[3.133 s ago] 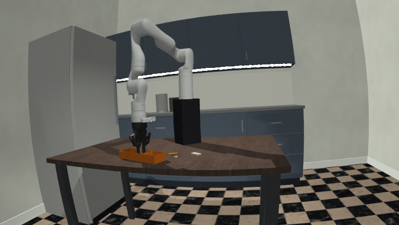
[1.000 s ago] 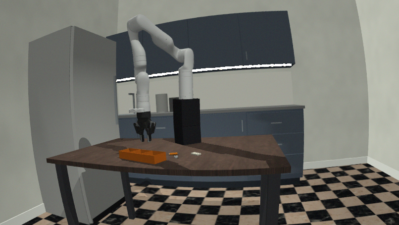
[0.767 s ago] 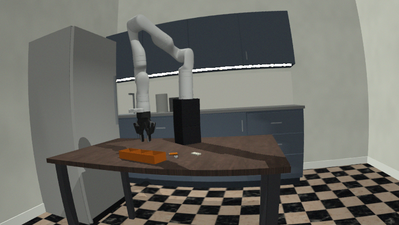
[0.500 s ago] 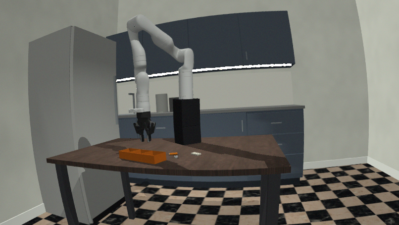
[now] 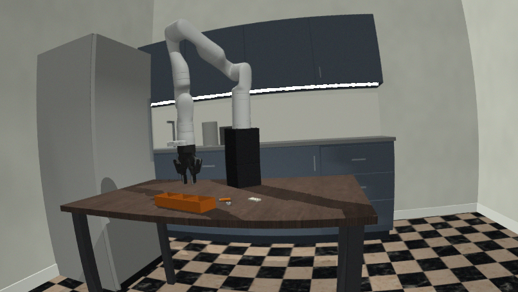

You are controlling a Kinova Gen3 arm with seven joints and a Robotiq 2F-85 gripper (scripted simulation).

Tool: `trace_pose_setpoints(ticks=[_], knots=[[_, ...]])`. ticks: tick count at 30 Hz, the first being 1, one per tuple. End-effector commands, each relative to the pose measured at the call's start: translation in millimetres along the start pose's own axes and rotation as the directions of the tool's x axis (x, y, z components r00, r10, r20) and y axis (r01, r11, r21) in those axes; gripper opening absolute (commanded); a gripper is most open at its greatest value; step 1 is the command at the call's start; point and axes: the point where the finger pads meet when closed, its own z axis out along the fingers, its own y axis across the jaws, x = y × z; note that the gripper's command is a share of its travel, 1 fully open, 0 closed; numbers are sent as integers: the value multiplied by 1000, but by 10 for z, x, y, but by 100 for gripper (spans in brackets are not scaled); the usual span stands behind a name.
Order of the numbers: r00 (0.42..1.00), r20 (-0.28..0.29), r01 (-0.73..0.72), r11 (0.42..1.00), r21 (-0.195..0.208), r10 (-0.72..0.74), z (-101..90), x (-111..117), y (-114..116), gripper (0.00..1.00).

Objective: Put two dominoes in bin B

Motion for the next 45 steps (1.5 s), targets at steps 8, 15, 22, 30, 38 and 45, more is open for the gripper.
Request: trace_pose_setpoints(ticks=[8,15,22,30,38,45], knots=[[1000,-1,0,1000,0,0,234,-6,0,41],[1000,-1,0,1000,0,0,514,-41,-2,41],[1000,-1,0,1000,0,0,544,-54,-2,41],[1000,-1,0,1000,0,0,544,-18,-1,41],[1000,-1,0,1000,0,0,557,1,-2,41],[1000,-1,0,1000,0,0,638,0,-2,41]])
